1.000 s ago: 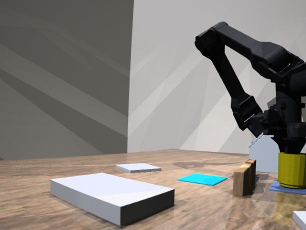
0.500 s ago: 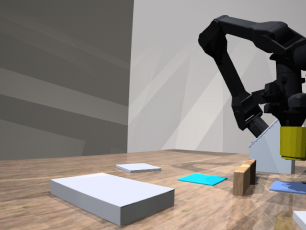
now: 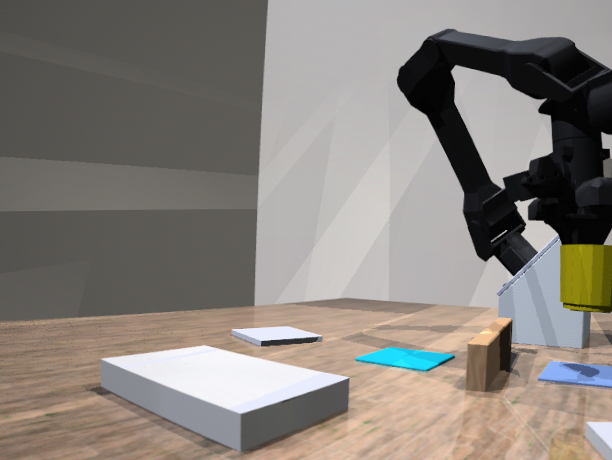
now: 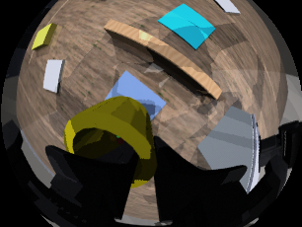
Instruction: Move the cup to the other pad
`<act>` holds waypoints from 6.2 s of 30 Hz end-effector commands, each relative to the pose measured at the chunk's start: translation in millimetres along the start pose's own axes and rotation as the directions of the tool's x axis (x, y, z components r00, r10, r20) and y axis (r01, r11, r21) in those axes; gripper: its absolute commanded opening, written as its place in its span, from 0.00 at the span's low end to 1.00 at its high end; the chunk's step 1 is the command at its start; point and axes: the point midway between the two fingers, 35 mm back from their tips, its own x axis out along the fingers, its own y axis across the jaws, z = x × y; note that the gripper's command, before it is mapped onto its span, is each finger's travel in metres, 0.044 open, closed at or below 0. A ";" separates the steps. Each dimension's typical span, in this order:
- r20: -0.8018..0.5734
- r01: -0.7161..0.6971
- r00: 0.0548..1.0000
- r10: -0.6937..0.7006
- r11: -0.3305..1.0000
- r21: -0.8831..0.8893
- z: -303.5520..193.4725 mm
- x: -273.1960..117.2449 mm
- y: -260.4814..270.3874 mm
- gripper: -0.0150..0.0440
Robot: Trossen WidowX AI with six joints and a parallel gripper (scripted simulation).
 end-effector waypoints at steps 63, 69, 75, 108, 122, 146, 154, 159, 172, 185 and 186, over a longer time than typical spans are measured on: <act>-0.002 -0.004 1.000 0.004 1.000 0.010 116.2 -1.3 -46.0 0.25; -0.001 -0.003 1.000 0.003 1.000 0.010 130.3 -1.5 -52.4 0.25; 0.000 -0.003 1.000 0.003 1.000 0.010 144.2 -1.7 -59.0 0.25; 0.002 -0.002 1.000 0.002 1.000 0.011 192.6 8.1 -82.9 0.25; 0.003 -0.002 1.000 0.002 1.000 0.011 193.2 27.3 -82.2 0.25; 0.005 -0.001 1.000 0.001 1.000 0.011 193.8 59.3 -83.7 0.25; 0.006 0.000 1.000 0.000 1.000 0.011 193.9 65.1 -84.5 0.25; 0.006 -0.009 1.000 0.009 1.000 0.025 196.1 62.2 -83.4 0.25; 0.006 -0.009 1.000 0.009 1.000 0.025 196.1 62.2 -83.4 0.50; 0.004 -0.008 1.000 0.008 1.000 0.022 195.7 52.8 -82.4 0.50; 0.004 -0.008 1.000 0.008 1.000 0.022 195.6 51.5 -82.3 0.50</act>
